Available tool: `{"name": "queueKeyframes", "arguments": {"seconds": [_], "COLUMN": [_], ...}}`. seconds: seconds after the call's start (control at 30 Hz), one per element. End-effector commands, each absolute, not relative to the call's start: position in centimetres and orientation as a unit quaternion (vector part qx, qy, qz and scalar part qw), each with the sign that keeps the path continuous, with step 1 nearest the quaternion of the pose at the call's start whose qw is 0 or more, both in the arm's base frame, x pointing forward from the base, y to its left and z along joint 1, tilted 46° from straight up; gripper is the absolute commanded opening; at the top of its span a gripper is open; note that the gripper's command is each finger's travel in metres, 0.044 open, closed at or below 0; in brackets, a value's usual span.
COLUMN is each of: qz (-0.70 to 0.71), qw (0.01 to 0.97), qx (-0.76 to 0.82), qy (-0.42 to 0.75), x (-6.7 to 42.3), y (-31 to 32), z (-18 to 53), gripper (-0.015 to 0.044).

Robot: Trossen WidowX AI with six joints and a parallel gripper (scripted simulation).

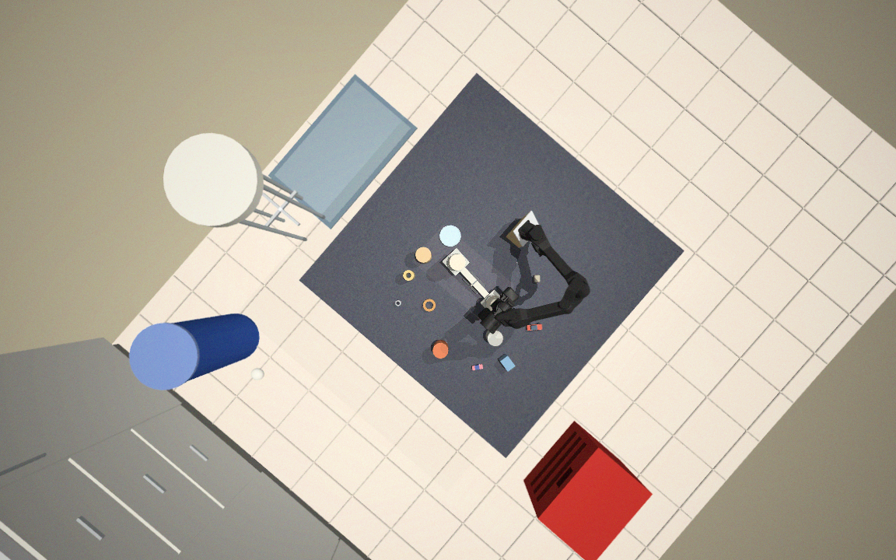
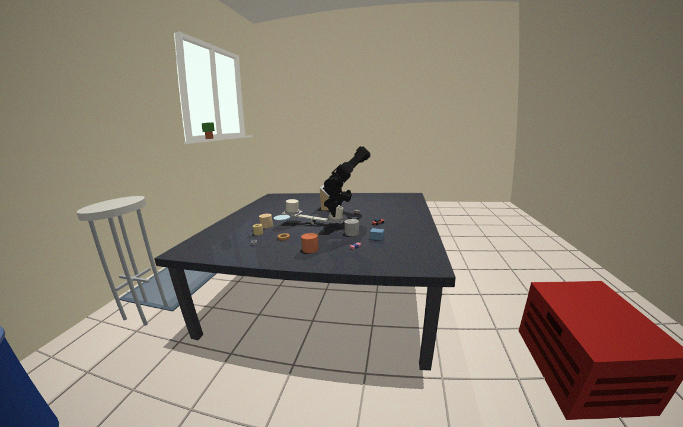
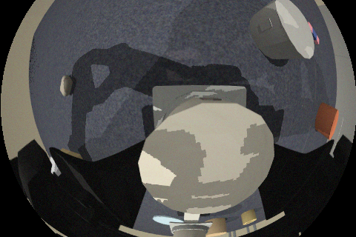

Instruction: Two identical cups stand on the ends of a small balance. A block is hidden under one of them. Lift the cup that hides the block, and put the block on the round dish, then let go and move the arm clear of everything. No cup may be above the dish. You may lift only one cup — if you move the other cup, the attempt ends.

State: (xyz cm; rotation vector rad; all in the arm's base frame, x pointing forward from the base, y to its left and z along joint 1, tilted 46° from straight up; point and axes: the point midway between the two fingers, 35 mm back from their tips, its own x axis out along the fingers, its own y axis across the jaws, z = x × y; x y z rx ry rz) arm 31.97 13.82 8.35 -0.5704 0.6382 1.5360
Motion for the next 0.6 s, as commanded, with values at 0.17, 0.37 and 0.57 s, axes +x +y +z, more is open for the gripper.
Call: {"name": "queueKeyframes", "arguments": {"seconds": [0.17,0.37,0.57], "qz": [0.671,0.67,0.67], "qw": [0.639,0.639,0.639], "qx": [-0.254,-0.255,-0.255], "qy": [0.278,0.279,0.279], "x": [32.4,32.6,32.7], "y": [12.9,12.3,11.8], "z": [9.1,9.6,10.1], "gripper": [0.0,0.0,0.0]}}
